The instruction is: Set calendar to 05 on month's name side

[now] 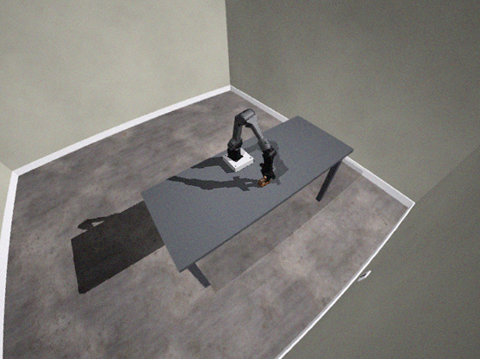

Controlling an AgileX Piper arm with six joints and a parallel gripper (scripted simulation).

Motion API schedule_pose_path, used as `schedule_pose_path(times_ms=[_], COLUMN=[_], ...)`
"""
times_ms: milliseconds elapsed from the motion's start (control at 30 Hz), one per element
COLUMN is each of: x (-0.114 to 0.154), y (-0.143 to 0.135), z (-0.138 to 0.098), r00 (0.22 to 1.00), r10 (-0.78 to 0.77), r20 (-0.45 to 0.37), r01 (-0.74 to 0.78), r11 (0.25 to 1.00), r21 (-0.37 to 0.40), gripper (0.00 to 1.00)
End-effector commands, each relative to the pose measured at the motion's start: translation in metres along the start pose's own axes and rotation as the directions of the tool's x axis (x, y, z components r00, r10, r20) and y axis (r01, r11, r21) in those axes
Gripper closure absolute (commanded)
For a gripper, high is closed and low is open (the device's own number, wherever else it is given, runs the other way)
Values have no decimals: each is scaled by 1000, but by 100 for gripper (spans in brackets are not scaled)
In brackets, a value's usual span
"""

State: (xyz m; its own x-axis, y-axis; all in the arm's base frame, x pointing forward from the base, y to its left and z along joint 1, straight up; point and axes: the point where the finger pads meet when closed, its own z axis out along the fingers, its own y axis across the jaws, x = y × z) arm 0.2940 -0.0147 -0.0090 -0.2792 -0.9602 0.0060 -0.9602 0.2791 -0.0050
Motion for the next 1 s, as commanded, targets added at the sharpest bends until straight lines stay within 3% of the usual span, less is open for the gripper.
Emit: schedule_pose_path(times_ms=[0, 967], x=[1, 1], y=[1, 1], z=[1, 10], r00=[1000, 1000], r10=[-1, -1], r20=[-1, -1], r01=[1, 1], r11=[1000, 1000], r21=[-2, -2], gripper=[63, 63])
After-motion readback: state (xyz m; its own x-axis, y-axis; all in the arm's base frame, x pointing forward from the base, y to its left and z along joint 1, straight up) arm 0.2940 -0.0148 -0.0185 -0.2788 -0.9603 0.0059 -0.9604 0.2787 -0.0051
